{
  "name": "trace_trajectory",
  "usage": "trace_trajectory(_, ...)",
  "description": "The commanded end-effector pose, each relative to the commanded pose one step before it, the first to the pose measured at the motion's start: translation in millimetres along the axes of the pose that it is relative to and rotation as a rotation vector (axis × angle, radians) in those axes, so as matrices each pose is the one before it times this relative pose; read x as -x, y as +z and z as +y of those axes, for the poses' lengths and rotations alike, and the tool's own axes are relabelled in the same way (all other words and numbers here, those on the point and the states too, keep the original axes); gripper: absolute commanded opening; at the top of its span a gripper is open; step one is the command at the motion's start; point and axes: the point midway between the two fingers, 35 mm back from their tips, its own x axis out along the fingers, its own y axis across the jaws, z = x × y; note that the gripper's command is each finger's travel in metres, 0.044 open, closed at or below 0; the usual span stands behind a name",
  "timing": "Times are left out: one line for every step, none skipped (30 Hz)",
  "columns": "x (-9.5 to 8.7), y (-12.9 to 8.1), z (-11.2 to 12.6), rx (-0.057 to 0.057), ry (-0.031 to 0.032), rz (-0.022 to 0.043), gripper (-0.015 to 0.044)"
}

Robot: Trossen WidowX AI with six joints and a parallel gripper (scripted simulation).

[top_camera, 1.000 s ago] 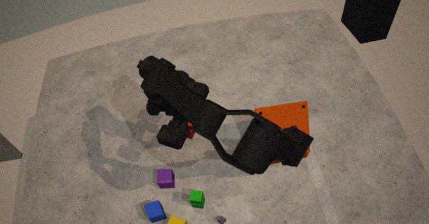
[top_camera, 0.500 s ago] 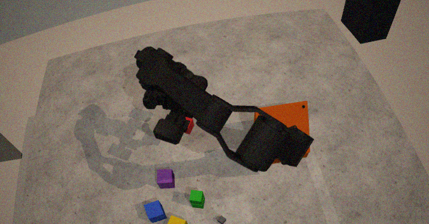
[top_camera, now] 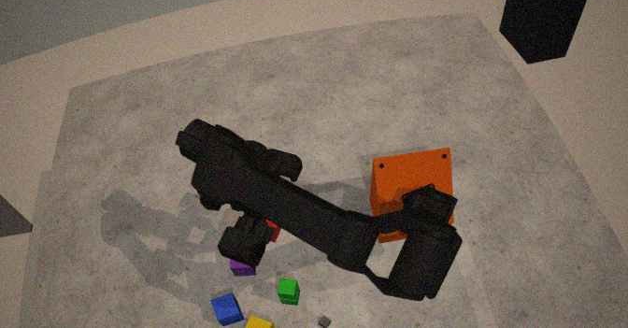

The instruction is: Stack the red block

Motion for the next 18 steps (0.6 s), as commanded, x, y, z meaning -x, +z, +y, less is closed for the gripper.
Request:
trace_trajectory(0.76, -12.71, 20.09, 0.0001, 0.00683, -0.00315, 0.0000)
trace_trajectory(-0.19, -3.63, 5.37, 0.0002, 0.00092, 0.00063, 0.0000)
trace_trajectory(-0.22, -3.74, 5.29, 0.0002, 0.00103, 0.00074, 0.0000)
trace_trajectory(-0.25, -3.85, 5.20, 0.0002, 0.00113, 0.00086, 0.0000)
trace_trajectory(-0.28, -3.96, 5.11, 0.0003, 0.00123, 0.00097, 0.0000)
trace_trajectory(-0.31, -4.07, 5.02, 0.0003, 0.00132, 0.00109, 0.0000)
trace_trajectory(-0.34, -4.17, 4.92, 0.0003, 0.00142, 0.00121, 0.0000)
trace_trajectory(-0.37, -4.27, 4.82, 0.0003, 0.00151, 0.00134, 0.0000)
trace_trajectory(-0.32, -3.56, 3.86, 0.0003, 0.00130, 0.00119, 0.0000)
trace_trajectory(-0.20, -2.17, 2.28, 0.0002, 0.00081, 0.00075, 0.0000)
trace_trajectory(-0.07, -0.73, 0.76, 0.0001, 0.00027, 0.00026, 0.0000)
trace_trajectory(0.00, 0.00, 0.00, 0.0000, 0.00000, 0.00000, 0.0000)
trace_trajectory(-0.81, 0.03, 0.01, 0.0000, -0.00003, -0.00005, 0.0000)
trace_trajectory(-2.44, 0.07, 0.02, 0.0000, -0.00008, -0.00013, 0.0000)
trace_trajectory(-4.07, 0.07, 0.03, 0.0000, -0.00006, -0.00017, 0.0000)
trace_trajectory(-4.92, -0.01, 0.03, 0.0001, 0.00005, -0.00011, 0.0000)
trace_trajectory(-4.91, -0.10, 0.02, 0.0001, 0.00018, -0.00001, 0.0000)
trace_trajectory(-4.90, -0.20, 0.01, 0.0001, 0.00030, 0.00009, 0.0000)
